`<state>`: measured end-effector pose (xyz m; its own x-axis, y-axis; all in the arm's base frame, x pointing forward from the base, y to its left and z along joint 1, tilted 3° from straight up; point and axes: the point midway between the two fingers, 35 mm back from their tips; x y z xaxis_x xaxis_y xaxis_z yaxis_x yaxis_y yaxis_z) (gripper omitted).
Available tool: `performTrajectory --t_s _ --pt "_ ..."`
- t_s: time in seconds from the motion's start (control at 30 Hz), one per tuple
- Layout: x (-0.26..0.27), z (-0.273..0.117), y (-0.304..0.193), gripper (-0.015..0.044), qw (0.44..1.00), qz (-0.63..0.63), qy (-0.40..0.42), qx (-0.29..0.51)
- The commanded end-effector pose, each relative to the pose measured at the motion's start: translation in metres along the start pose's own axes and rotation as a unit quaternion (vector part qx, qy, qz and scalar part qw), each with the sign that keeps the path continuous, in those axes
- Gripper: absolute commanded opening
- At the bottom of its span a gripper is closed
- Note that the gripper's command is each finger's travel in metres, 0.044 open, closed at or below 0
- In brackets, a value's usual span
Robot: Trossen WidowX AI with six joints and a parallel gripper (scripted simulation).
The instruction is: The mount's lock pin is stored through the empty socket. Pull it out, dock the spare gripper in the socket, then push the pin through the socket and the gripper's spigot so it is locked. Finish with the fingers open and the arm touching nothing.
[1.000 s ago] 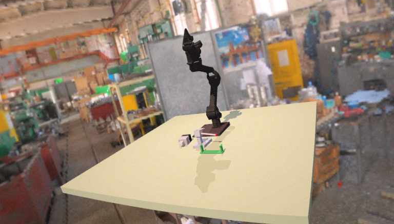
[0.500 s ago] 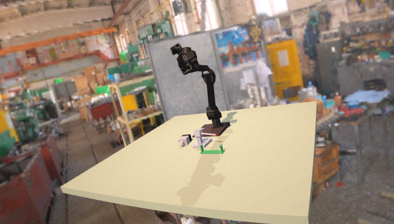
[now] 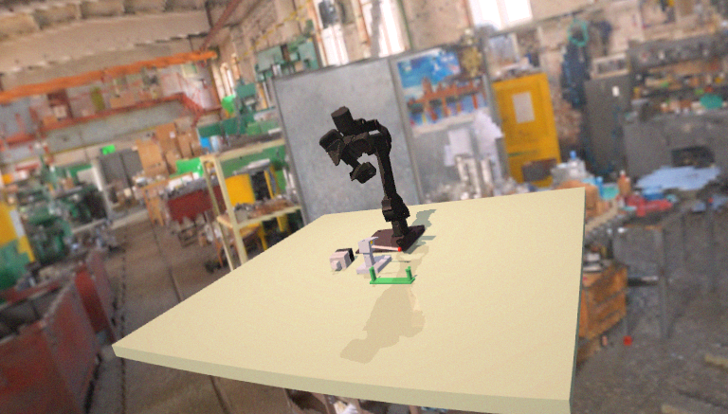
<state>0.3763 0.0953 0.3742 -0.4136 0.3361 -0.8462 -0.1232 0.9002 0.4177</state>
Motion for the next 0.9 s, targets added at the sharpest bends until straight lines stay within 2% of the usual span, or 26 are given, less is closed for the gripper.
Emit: performTrajectory --t_s 0.0,0.27,0.57,0.87 --pt "0.042 0.011 -0.011 0.03 0.995 -0.003 0.096 0.042" --pt "0.125 0.007 -0.034 0.03 0.947 -0.019 0.293 0.13" --pt "0.191 -0.037 -0.055 0.03 0.841 -0.058 0.49 0.224" --pt "0.204 -0.034 -0.059 0.03 0.831 -0.062 0.503 0.231"
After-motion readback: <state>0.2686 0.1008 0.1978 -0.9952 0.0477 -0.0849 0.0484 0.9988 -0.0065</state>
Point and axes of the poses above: the point midway between the two fingers, 35 mm back from their tips, its own z axis out along the fingers, its own x axis across the jaws, y = z × x, and after that the axes turned 3 degrees about z, right-handed
